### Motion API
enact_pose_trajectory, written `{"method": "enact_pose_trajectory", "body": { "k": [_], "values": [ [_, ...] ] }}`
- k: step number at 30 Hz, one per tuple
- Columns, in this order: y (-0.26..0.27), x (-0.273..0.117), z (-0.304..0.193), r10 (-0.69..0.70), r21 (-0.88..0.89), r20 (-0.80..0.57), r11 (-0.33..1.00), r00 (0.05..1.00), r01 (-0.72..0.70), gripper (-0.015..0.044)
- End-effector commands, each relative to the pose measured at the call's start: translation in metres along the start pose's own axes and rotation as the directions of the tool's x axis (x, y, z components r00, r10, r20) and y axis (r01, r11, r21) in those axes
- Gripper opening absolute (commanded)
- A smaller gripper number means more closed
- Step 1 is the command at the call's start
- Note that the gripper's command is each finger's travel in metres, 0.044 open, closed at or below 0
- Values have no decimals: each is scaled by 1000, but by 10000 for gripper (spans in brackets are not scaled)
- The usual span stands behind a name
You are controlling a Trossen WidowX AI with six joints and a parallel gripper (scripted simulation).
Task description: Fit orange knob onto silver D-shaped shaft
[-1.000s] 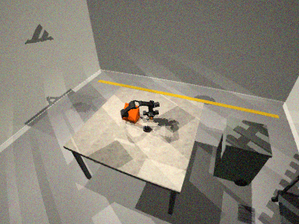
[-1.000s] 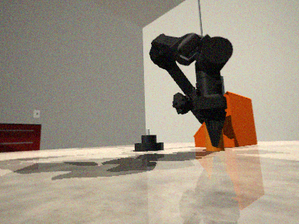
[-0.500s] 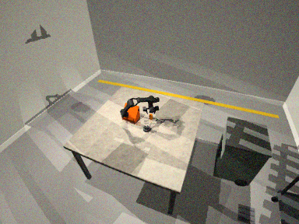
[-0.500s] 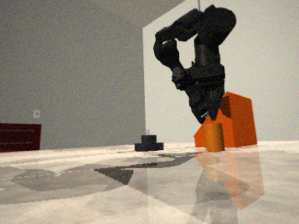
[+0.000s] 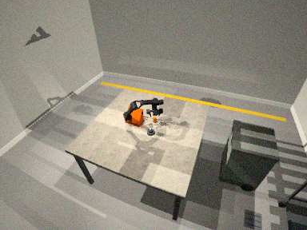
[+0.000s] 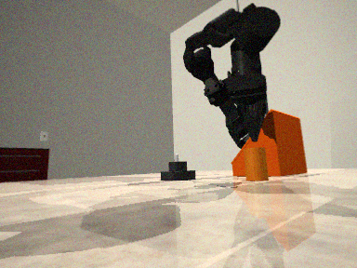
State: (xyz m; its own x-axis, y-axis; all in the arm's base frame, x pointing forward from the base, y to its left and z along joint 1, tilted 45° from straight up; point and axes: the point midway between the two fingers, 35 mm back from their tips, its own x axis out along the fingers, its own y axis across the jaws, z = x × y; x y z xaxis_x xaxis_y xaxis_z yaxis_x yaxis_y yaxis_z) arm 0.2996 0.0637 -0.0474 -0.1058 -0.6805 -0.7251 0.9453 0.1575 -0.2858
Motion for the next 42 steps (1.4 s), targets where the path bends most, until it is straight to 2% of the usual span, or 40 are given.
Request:
{"method": "enact_pose_trajectory", "body": {
  "k": [1,41,42],
  "values": [
    [-1,7,0,-3,-7,4,1000,1000,3,440],
    [-2,69,2,-4,-6,8,1000,1000,4,440],
    [-2,69,2,-4,-6,8,1000,1000,4,414]
  ]
}}
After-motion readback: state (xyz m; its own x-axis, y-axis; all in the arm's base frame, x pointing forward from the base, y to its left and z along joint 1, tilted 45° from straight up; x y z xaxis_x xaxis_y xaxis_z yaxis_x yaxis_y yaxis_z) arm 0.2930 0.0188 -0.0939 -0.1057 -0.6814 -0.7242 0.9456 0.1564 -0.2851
